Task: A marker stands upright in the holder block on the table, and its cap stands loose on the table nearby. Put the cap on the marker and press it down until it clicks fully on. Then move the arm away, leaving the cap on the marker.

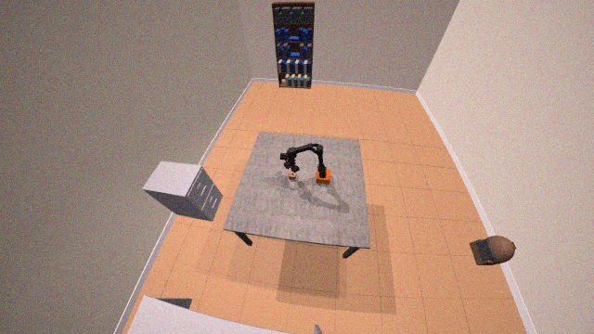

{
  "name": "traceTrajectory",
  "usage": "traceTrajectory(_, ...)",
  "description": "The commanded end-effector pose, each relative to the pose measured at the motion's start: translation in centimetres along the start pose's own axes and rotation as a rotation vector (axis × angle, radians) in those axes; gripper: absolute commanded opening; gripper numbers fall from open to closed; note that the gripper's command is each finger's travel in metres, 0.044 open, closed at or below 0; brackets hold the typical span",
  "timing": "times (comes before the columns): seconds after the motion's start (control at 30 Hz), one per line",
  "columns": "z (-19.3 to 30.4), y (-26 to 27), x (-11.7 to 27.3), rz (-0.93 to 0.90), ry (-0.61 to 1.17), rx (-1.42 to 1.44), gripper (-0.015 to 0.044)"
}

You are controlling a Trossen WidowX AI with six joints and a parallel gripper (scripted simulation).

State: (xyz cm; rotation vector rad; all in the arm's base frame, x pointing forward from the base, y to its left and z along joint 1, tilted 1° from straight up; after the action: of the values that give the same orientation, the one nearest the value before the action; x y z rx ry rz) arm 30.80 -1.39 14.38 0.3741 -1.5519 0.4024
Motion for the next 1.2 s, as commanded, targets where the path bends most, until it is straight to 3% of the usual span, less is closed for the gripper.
traceTrajectory(0.0, 0.0, 0.0, -0.4, 0.000, 0.001, -0.004, 0.0000)
traceTrajectory(1.17, 0.0, 0.0, -5.5, 0.000, 0.002, -0.004, 0.0000)
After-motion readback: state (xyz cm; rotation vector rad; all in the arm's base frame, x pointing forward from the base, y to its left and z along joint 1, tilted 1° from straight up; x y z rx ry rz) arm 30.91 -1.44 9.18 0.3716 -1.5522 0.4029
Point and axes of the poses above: the point midway between the two fingers, 35 mm back from their tips, its own x axis back along the fingers, its own y axis across the jaws, z = x × y, the point moved 5 cm from there along x, back along the fingers, and after that the axes turned 8 degrees about -x, right-handed, at the moved point
